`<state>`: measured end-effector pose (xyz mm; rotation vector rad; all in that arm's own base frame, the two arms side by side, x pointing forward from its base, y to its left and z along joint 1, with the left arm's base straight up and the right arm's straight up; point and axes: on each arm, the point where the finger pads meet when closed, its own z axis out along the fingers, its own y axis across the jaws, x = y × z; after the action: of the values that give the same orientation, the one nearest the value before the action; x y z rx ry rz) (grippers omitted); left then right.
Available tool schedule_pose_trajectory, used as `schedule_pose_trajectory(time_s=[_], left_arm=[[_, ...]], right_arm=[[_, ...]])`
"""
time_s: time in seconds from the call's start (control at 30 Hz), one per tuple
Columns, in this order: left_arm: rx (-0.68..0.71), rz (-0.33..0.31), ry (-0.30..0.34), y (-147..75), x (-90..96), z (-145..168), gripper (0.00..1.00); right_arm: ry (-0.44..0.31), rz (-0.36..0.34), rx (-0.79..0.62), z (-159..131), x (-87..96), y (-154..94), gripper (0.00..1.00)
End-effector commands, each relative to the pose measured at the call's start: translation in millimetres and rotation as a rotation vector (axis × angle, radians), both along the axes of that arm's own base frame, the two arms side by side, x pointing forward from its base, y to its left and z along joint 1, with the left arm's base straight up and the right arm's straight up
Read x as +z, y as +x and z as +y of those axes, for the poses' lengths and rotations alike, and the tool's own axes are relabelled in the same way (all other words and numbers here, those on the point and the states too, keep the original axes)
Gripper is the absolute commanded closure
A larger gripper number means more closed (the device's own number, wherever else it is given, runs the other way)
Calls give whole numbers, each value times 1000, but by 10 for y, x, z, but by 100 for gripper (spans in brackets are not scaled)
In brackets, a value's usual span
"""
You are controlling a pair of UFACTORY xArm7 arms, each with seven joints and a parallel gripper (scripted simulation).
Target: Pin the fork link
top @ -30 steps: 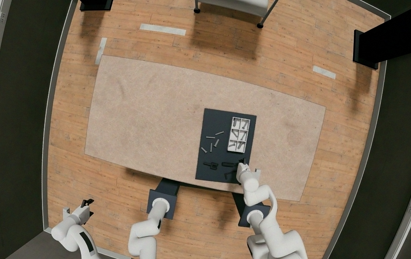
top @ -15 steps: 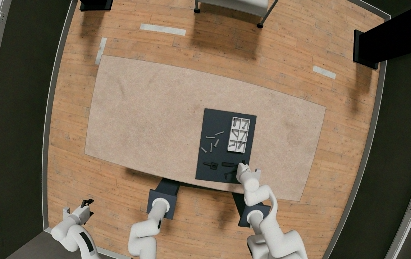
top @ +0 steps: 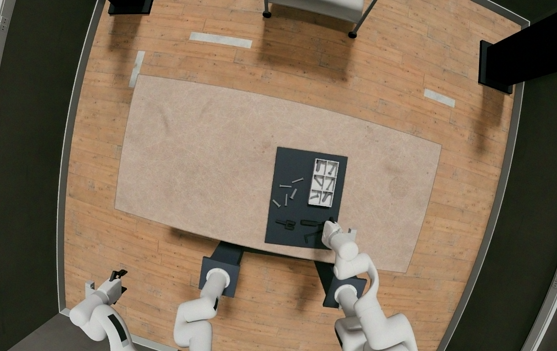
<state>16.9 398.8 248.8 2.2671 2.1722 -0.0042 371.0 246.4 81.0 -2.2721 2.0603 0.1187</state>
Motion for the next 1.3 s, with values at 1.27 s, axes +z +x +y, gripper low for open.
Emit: schedule_pose_trajectory(time_s=[1.27], left_arm=[[0,-1,3,2,12,8,0]], right_arm=[[416,40,5,-5,4,14,65]])
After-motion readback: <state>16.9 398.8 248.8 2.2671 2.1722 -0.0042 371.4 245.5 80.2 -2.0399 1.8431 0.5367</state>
